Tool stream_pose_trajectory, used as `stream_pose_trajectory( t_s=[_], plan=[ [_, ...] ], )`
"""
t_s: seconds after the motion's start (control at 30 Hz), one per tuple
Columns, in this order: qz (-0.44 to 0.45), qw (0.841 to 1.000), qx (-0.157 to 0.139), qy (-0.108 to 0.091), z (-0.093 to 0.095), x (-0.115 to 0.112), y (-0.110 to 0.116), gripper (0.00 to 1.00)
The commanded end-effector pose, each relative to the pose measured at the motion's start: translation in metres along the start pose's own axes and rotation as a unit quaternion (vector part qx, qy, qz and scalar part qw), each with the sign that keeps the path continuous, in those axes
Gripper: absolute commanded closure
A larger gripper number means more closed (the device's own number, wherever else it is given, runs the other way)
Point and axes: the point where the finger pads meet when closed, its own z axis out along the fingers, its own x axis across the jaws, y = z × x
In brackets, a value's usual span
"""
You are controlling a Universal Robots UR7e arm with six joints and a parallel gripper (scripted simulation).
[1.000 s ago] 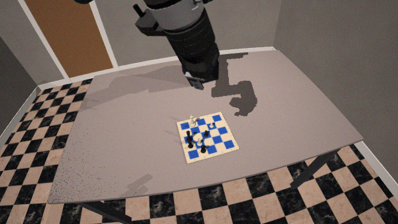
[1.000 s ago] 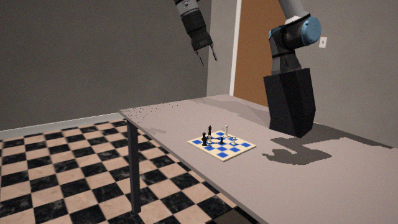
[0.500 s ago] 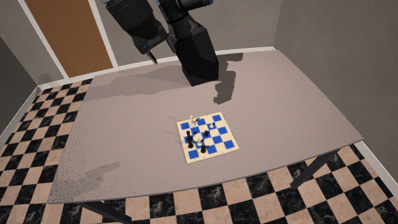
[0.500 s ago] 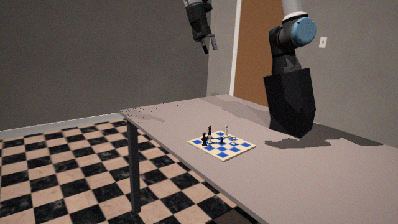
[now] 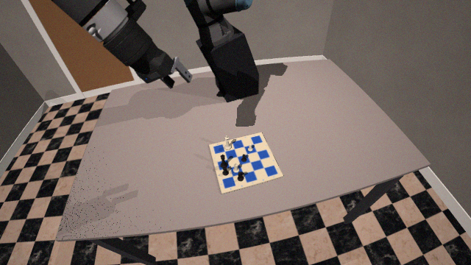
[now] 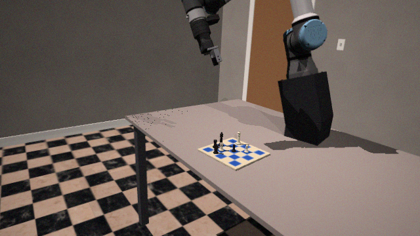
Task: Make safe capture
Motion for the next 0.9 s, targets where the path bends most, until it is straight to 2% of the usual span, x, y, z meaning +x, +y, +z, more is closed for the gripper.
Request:
stream_pose_trajectory(
  t_s=[0.0,0.27,0.33,0.7,0.83,0.87],
  plan=[
    [0.061,0.997,0.031,0.033,0.031,-0.015,0.030,0.00],
    [0.164,0.979,0.082,0.085,0.088,-0.044,0.071,0.00],
    [0.164,0.979,0.082,0.085,0.088,-0.044,0.071,0.00],
    [0.279,0.939,0.141,0.141,0.164,-0.079,0.105,0.00],
    [0.312,0.924,0.159,0.157,0.188,-0.090,0.112,0.00],
    [0.312,0.924,0.159,0.157,0.188,-0.090,0.112,0.00]
  ],
)
